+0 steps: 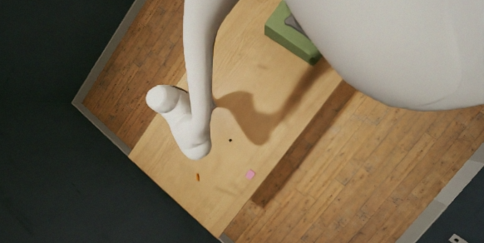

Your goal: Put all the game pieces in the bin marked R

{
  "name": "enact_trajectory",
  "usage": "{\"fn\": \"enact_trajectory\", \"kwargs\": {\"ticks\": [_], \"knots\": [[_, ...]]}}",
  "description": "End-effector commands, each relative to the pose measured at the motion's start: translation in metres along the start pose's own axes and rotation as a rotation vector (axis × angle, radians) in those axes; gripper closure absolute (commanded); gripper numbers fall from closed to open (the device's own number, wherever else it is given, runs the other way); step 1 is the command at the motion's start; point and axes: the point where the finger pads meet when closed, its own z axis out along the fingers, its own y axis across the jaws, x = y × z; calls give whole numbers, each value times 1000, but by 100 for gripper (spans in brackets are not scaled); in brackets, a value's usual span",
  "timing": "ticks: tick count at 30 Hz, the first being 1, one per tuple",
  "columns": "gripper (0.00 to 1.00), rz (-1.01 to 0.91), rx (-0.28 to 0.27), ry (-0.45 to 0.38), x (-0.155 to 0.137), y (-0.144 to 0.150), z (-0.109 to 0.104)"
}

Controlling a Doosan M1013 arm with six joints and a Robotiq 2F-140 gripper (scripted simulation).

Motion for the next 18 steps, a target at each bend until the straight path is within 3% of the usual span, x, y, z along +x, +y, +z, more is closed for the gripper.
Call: {"fn": "enact_trajectory", "kwargs": {"ticks": [1, 18], "knots": [[73, 0, 1, 0, 0, -1, -4], [73, 0, 2, 0, 0, -1, -24]]}}
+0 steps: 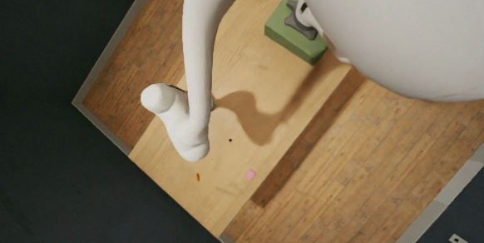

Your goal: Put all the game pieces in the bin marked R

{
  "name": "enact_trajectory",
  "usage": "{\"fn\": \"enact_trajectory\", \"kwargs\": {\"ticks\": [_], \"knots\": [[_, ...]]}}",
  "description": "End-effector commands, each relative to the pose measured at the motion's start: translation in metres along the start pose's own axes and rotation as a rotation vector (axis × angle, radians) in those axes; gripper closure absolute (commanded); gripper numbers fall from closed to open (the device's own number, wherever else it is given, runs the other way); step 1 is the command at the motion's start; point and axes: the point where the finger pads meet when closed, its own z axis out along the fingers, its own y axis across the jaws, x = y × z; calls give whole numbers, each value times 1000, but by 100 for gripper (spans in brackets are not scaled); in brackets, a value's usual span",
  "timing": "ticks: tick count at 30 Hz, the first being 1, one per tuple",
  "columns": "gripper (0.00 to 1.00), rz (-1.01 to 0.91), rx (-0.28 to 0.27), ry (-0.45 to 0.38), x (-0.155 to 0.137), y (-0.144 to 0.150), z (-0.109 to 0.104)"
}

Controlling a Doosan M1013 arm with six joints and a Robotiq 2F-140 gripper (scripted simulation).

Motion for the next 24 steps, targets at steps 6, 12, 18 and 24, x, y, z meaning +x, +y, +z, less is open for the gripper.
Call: {"fn": "enact_trajectory", "kwargs": {"ticks": [6, 12, 18, 24], "knots": [[73, 0, 1, 0, 0, -1, -16], [0, 0, 1, 0, 0, -1, -19], [0, 0, 1, 0, 0, -1, -44], [0, 0, 1, 0, 0, -1, -68]]}}
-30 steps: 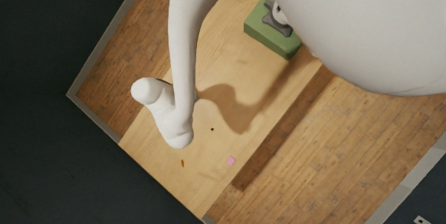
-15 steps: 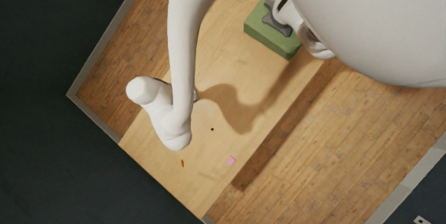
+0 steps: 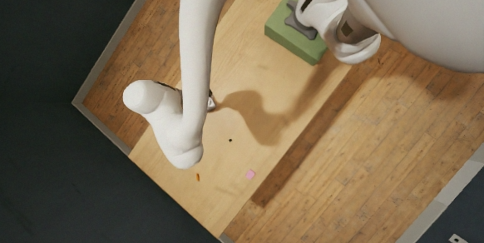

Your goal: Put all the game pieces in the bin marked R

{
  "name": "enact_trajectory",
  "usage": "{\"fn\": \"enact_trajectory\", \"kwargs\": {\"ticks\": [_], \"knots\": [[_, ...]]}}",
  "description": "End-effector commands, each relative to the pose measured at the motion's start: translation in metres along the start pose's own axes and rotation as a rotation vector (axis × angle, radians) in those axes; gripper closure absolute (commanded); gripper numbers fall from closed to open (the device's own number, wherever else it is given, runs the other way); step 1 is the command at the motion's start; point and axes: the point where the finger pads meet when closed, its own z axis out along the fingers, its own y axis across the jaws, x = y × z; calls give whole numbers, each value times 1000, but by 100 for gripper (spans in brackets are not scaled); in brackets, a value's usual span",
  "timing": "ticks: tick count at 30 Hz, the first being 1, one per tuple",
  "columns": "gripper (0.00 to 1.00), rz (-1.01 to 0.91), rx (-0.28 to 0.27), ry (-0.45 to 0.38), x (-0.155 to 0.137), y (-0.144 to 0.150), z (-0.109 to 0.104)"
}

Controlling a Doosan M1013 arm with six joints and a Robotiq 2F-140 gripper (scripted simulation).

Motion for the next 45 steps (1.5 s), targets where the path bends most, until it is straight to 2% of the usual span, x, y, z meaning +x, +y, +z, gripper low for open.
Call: {"fn": "enact_trajectory", "kwargs": {"ticks": [1, 5, 20, 45], "knots": [[0, 0, 1, 0, 0, 0, -13], [0, 0, 1, 0, 0, 0, -21], [0, 0, 1, 0, 0, 0, -81], [0, 0, 1, 0, 0, 0, -83]]}}
